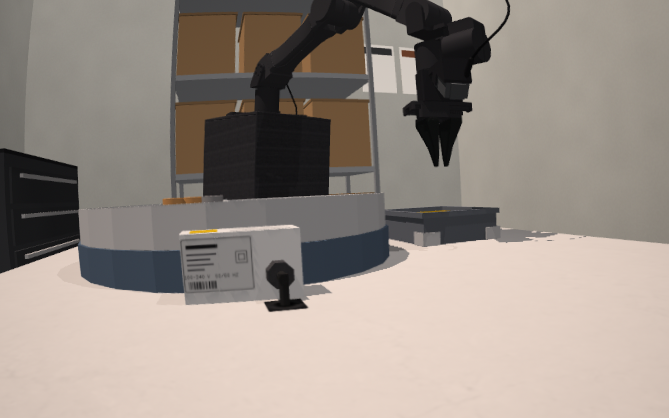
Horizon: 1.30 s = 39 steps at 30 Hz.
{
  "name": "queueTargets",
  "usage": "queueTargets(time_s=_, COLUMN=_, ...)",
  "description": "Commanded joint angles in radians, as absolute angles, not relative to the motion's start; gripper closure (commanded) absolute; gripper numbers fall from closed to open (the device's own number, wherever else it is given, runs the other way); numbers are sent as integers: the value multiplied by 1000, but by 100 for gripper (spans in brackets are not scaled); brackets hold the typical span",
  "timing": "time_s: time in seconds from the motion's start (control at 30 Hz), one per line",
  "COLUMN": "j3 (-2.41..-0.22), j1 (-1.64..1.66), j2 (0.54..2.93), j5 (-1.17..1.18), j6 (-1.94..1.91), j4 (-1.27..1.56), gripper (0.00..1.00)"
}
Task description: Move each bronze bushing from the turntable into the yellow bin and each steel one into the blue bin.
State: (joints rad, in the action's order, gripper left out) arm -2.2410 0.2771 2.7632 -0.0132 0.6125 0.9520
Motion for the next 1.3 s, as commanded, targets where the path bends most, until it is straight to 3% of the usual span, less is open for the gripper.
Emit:
queueTargets(time_s=0.0, j3=-2246, j1=263, j2=2745, j5=-11, j6=606, j4=952, gripper=85)
queueTargets(time_s=1.27, j3=-2214, j1=260, j2=2729, j5=-12, j6=606, j4=934, gripper=86)
